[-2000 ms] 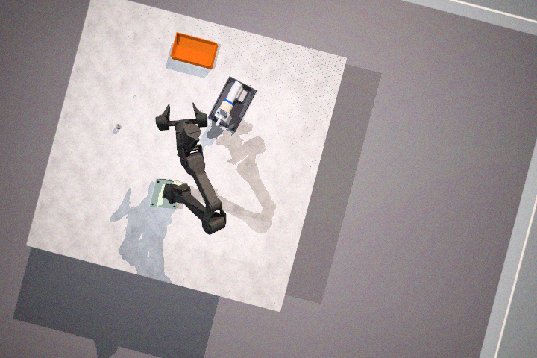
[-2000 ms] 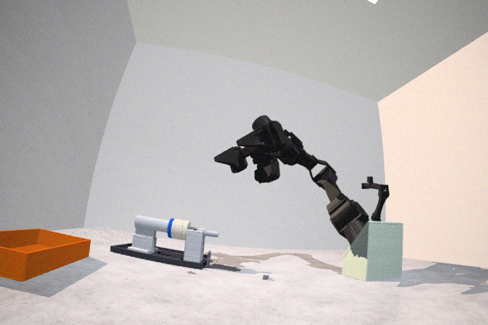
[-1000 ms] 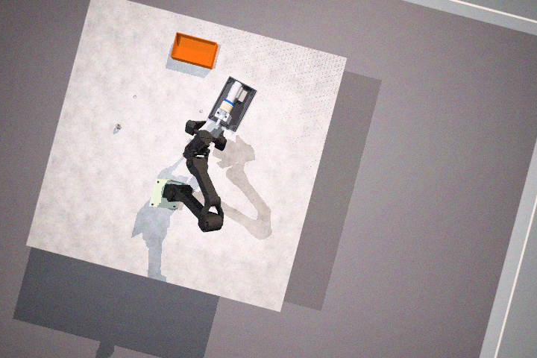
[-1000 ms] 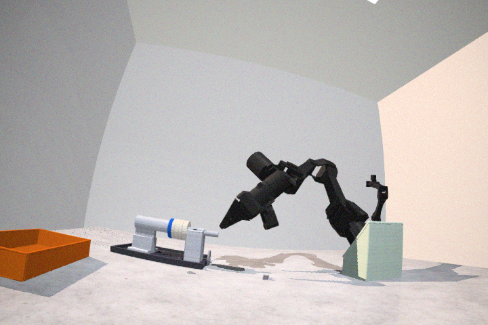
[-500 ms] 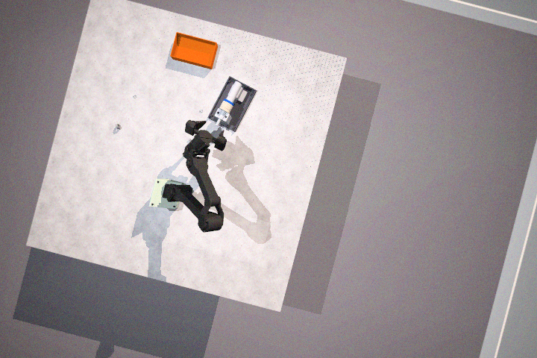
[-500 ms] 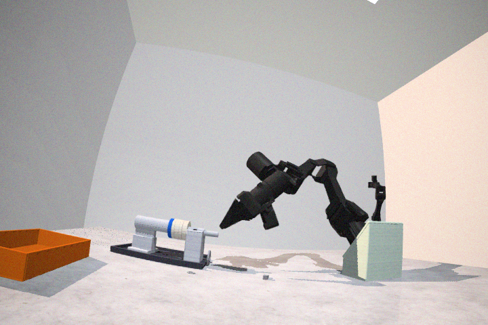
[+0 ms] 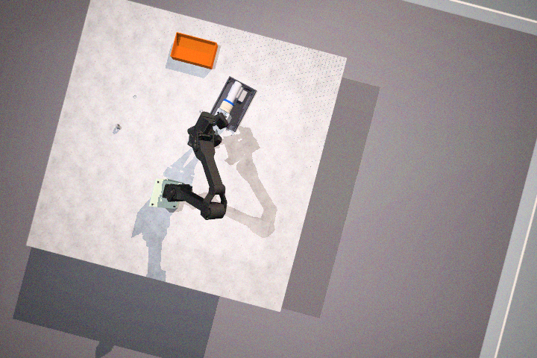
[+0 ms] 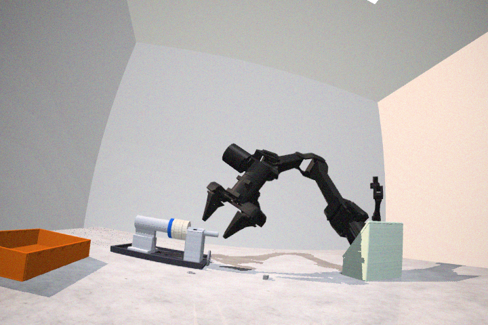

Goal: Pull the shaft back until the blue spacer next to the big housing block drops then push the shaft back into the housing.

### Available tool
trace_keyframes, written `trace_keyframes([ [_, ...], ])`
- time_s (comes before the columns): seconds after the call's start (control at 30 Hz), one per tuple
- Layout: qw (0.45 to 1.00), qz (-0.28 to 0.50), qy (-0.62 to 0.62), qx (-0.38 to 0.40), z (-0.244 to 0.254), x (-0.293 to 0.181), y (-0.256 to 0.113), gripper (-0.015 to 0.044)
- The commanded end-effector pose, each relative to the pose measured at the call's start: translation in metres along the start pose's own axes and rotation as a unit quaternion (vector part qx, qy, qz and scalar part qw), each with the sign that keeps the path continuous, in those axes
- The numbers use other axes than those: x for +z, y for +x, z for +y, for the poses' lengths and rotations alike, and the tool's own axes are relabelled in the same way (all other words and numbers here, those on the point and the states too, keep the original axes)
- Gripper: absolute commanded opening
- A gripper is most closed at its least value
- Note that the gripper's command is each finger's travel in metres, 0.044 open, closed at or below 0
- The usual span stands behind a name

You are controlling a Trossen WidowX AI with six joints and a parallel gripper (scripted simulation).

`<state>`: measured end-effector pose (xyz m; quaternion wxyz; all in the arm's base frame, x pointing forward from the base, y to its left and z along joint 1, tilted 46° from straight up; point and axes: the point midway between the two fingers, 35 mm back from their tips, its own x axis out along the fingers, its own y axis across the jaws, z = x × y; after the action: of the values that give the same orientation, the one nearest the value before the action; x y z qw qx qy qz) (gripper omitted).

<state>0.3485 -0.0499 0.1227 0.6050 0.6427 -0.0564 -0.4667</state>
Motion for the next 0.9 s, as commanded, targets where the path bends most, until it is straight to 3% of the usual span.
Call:
trace_keyframes([
  [0.0,0.951,-0.02,-0.299,-0.075,0.008,-0.01,0.006,0.044],
  [0.17,0.799,-0.004,-0.58,-0.16,0.016,-0.014,0.006,0.044],
  [0.4,0.46,0.08,-0.846,-0.258,0.029,-0.009,-0.002,0.044],
  [0.43,0.431,0.089,-0.858,-0.264,0.03,-0.009,-0.003,0.044],
  [0.87,0.422,0.091,-0.862,-0.266,0.031,-0.009,-0.003,0.044],
])
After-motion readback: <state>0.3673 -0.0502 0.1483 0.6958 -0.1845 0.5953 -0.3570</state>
